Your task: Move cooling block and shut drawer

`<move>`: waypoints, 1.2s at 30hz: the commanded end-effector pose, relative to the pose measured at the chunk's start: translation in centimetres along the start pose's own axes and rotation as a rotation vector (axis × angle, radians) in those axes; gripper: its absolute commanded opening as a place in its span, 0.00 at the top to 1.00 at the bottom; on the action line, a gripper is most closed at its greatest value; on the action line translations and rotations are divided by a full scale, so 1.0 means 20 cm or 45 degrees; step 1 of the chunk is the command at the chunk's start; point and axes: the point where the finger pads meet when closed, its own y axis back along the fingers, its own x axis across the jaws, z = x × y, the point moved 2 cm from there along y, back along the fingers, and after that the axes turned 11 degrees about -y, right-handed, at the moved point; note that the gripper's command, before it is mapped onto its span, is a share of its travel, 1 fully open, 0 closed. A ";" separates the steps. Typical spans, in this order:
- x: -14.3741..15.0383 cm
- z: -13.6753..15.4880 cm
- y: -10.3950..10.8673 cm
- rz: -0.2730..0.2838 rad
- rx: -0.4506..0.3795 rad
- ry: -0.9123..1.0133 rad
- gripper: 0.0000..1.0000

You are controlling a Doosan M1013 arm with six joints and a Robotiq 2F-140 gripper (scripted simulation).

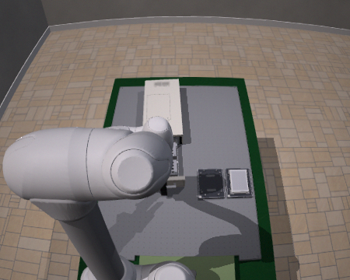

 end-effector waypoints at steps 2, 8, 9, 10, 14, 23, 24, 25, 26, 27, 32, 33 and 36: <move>0.00 0.00 0.00 0.001 0.001 0.000 0.66; 0.00 0.00 0.00 0.001 0.001 0.000 0.66; 0.00 0.00 0.00 0.001 0.001 0.000 0.66; 0.00 0.00 0.00 0.001 0.001 0.000 0.66; 0.00 0.00 0.00 0.001 0.001 0.000 0.66; 0.00 0.00 0.04 0.001 0.001 0.000 0.66; 0.00 0.00 0.04 0.001 0.001 0.000 0.66; 0.00 0.00 0.05 0.001 0.001 0.000 0.66; 0.00 0.00 0.06 0.001 0.001 0.000 0.66; 0.00 0.00 0.06 0.001 0.001 0.000 0.66; 0.00 0.00 0.08 0.001 0.001 0.000 0.66; 0.00 0.00 0.09 0.001 0.001 0.000 0.66; 0.00 0.00 0.11 0.001 0.001 0.000 0.66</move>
